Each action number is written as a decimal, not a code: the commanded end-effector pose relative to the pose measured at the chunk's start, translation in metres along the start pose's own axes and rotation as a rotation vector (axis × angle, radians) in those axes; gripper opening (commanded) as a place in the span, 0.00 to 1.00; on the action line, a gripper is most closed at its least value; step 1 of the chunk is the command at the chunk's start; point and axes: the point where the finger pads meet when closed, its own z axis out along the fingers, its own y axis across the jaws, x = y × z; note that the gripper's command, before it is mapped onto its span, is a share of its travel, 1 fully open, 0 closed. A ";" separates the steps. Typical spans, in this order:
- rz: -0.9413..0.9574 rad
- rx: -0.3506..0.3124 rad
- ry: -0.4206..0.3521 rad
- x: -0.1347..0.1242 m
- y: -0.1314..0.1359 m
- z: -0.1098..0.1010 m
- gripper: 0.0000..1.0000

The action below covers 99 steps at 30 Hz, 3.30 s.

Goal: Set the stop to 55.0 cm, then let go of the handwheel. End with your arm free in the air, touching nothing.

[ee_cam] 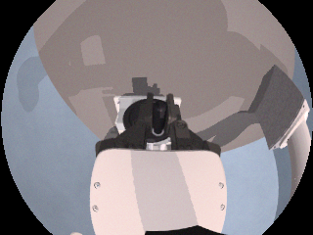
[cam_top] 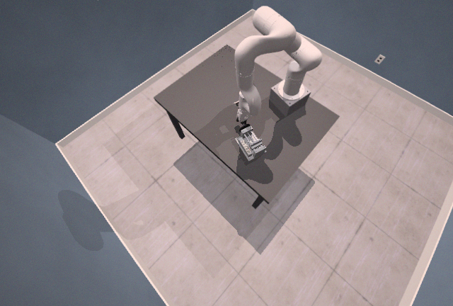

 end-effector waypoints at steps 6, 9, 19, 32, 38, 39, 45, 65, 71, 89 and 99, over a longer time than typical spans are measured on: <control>0.000 0.001 0.000 0.000 -0.001 0.000 0.06; 0.000 0.001 0.000 0.000 0.000 0.000 0.06; 0.000 0.001 0.000 0.000 0.000 0.000 0.06; 0.000 0.001 0.000 0.000 0.000 0.000 0.06; 0.000 0.001 0.000 0.000 0.000 0.000 0.06; 0.000 0.001 0.000 0.000 0.001 0.000 0.06; 0.000 0.001 0.000 0.000 0.001 0.000 0.06; 0.000 0.001 0.000 0.000 0.004 0.002 0.06; 0.000 0.001 0.000 0.000 0.005 0.002 0.06; 0.000 0.001 0.000 0.000 0.008 0.005 0.06; 0.000 0.001 0.000 0.000 0.011 0.008 0.06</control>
